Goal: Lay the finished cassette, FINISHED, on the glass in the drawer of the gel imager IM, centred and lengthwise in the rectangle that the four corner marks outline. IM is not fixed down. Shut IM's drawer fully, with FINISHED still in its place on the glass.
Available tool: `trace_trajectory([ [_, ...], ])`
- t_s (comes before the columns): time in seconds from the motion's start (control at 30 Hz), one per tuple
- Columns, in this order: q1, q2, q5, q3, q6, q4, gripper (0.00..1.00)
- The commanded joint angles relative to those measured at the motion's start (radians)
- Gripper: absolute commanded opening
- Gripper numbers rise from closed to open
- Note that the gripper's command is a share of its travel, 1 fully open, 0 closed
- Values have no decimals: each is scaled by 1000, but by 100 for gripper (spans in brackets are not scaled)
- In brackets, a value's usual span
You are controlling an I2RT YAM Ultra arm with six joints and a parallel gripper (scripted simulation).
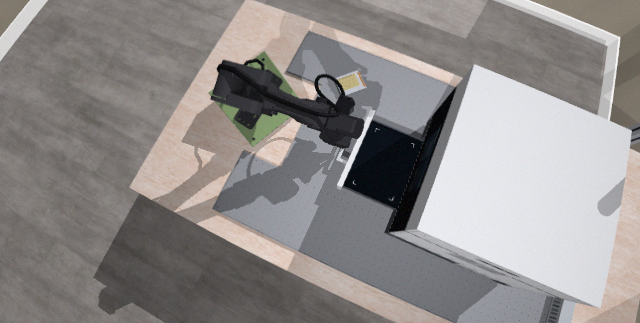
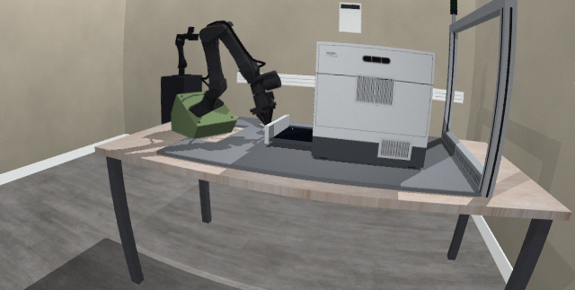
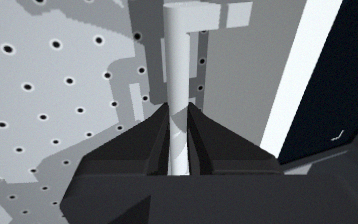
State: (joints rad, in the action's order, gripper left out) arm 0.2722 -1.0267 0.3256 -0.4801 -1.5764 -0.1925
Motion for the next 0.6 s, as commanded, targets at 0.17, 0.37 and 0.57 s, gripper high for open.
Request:
trace_trajectory([
  [0.17, 15, 45, 5, 34, 23, -93, 0],
  [0.37, 15, 46, 5, 34, 23, -93, 0],
  [0.57, 15, 46, 5, 34, 23, -93, 0],
])
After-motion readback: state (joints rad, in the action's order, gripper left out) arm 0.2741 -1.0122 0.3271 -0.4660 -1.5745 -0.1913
